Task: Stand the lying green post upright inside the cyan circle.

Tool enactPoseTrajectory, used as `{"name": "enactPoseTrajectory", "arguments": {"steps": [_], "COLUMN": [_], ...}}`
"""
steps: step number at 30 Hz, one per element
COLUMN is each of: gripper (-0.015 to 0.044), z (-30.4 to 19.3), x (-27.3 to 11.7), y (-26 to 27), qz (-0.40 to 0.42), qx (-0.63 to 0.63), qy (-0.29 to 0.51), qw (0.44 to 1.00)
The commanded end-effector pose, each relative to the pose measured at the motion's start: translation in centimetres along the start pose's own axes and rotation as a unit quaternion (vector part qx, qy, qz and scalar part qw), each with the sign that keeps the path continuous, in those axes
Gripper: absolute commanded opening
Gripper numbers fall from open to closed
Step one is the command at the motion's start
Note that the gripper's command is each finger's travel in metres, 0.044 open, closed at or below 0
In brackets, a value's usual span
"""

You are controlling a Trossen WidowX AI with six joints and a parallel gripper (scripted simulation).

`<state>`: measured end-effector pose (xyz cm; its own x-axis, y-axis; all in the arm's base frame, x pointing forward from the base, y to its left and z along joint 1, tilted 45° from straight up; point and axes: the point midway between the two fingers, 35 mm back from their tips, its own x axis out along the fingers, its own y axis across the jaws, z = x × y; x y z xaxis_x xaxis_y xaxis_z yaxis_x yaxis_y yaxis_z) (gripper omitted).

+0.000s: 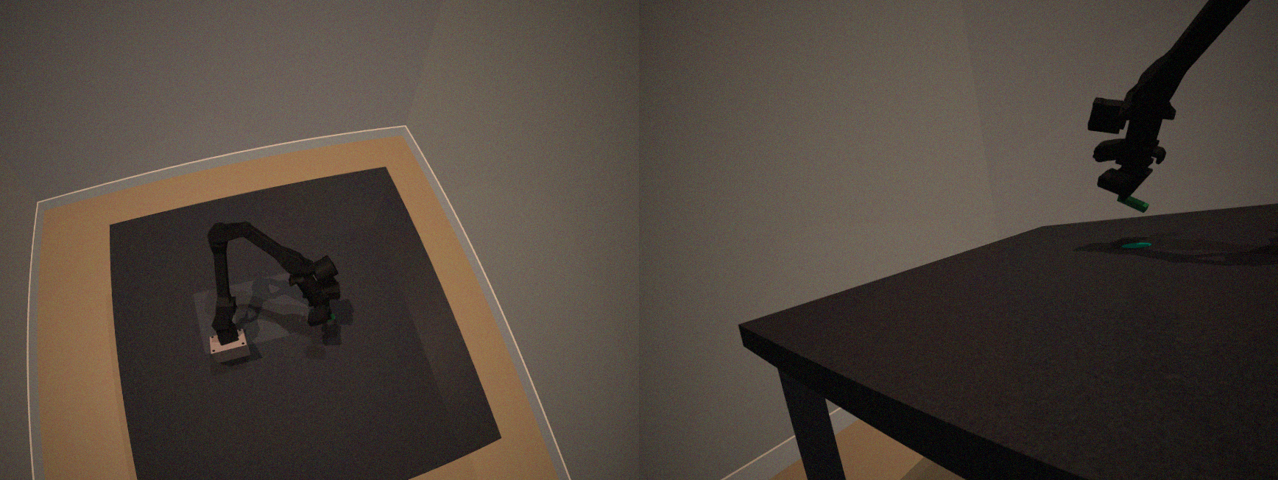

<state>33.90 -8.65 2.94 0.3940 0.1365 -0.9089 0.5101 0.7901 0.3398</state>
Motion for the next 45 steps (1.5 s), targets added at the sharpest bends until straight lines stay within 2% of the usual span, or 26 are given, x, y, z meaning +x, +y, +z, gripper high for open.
{"name": "enactPoseTrajectory", "arguments": {"steps": [1, 45], "gripper": [0.0022, 0.0022], "z": [0.05, 0.08], "x": [-0.05, -0.65], "y": [-0.1, 0.43], "qz": [-0.005, -0.011], "qx": [0.005, 0.035], "qy": [-0.015, -0.161], "qw": [1.0, 0.986]}}
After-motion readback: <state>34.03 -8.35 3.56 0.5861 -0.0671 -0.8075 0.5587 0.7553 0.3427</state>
